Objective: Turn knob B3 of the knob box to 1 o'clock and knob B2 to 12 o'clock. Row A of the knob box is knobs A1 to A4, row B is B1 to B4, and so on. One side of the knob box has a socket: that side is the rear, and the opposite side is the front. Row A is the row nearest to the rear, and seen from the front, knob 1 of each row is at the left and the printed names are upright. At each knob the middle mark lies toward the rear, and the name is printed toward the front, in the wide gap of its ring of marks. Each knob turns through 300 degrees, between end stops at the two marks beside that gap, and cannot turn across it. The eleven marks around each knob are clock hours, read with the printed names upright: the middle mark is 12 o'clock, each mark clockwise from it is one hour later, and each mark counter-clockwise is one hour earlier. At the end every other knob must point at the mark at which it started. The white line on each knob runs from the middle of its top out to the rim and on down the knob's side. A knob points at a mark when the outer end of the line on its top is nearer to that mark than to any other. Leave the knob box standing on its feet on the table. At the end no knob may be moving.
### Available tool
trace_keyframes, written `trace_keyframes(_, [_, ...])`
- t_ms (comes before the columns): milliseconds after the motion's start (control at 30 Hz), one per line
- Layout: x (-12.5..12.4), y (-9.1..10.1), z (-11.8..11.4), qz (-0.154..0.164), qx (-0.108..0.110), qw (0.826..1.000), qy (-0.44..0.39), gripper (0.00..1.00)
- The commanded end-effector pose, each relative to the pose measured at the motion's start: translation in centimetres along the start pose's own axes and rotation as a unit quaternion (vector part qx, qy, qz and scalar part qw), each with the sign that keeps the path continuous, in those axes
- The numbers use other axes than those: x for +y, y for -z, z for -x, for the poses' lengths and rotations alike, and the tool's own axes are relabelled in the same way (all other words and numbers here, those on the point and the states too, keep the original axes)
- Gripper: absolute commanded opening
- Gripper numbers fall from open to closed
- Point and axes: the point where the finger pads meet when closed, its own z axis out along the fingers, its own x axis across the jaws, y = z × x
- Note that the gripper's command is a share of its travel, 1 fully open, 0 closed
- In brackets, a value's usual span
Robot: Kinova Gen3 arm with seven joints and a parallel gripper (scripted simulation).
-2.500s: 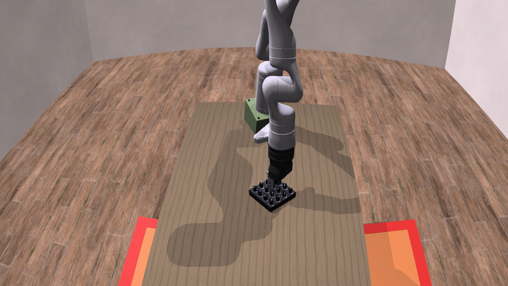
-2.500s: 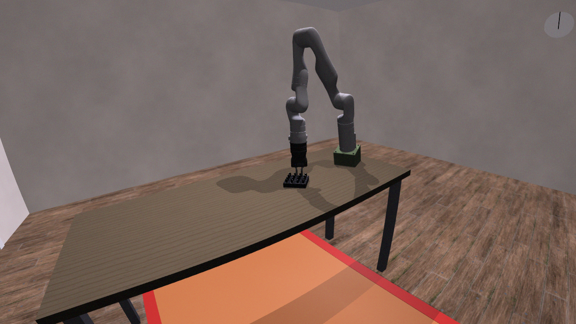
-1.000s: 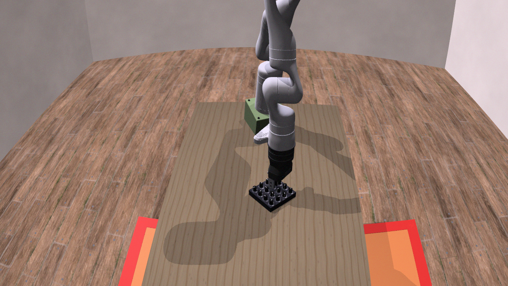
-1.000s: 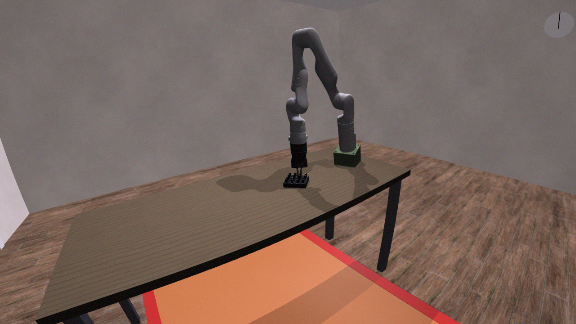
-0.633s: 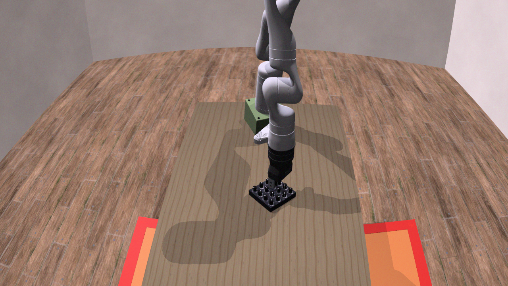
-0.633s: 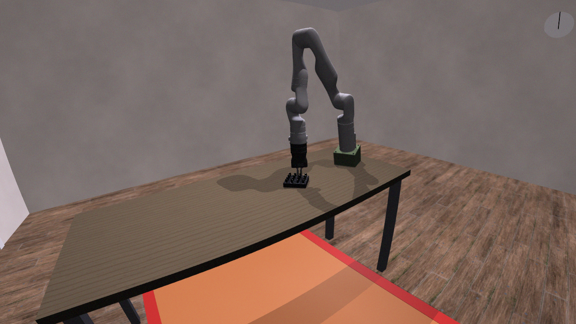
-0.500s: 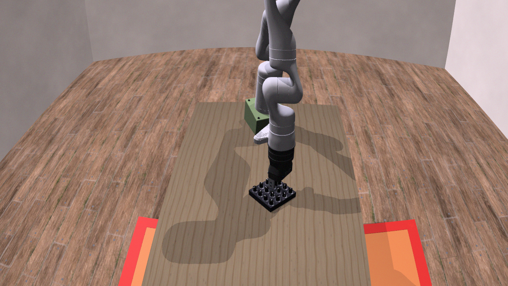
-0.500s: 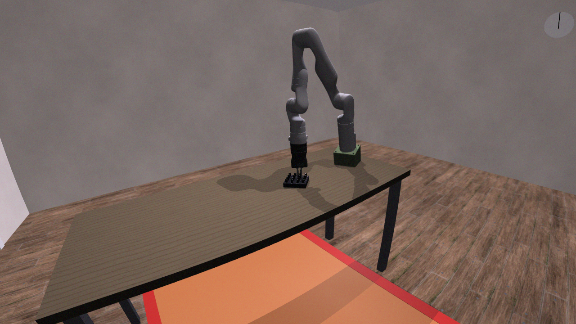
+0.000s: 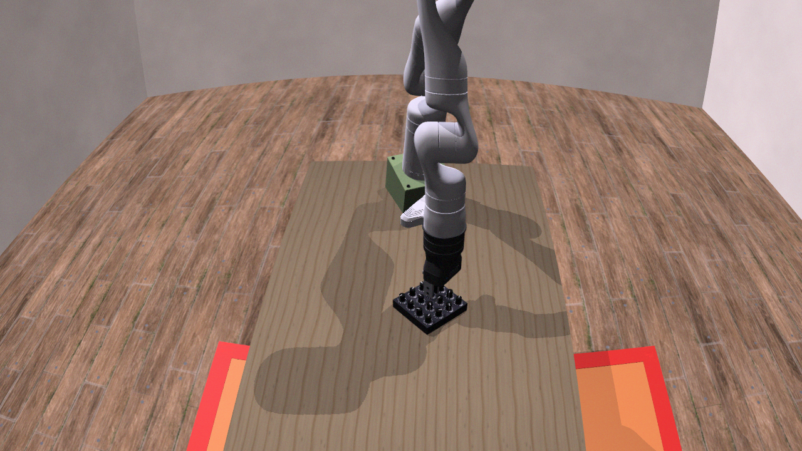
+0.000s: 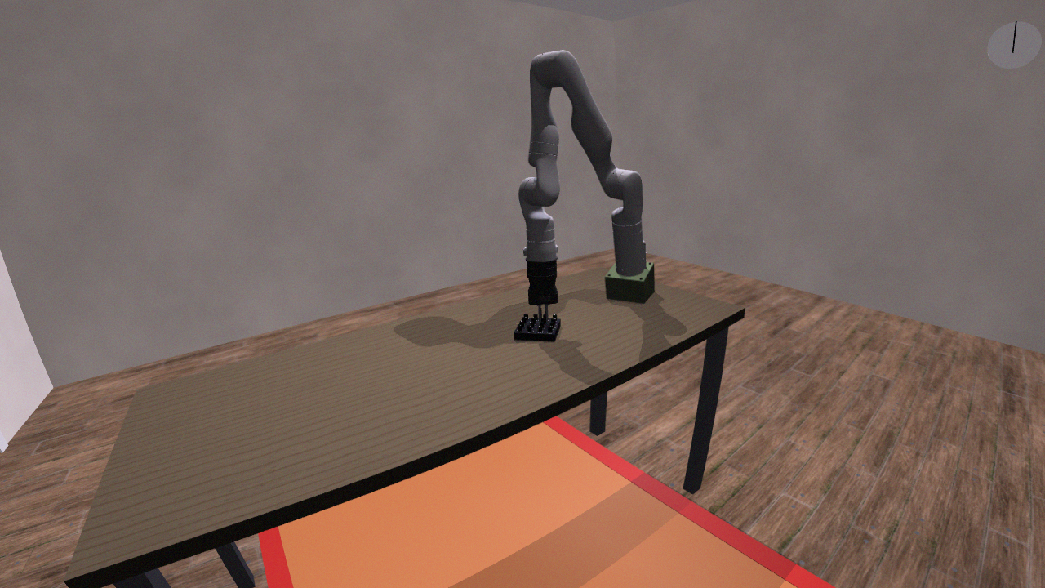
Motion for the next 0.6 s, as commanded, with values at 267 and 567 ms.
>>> trace_keyframes(267, [0.03,0.04,0.04,0.0,-0.001,1.0,-0.028,0.3])
trace_keyframes(567, [0.03,0.04,0.04,0.001,0.0,0.996,-0.093,0.3])
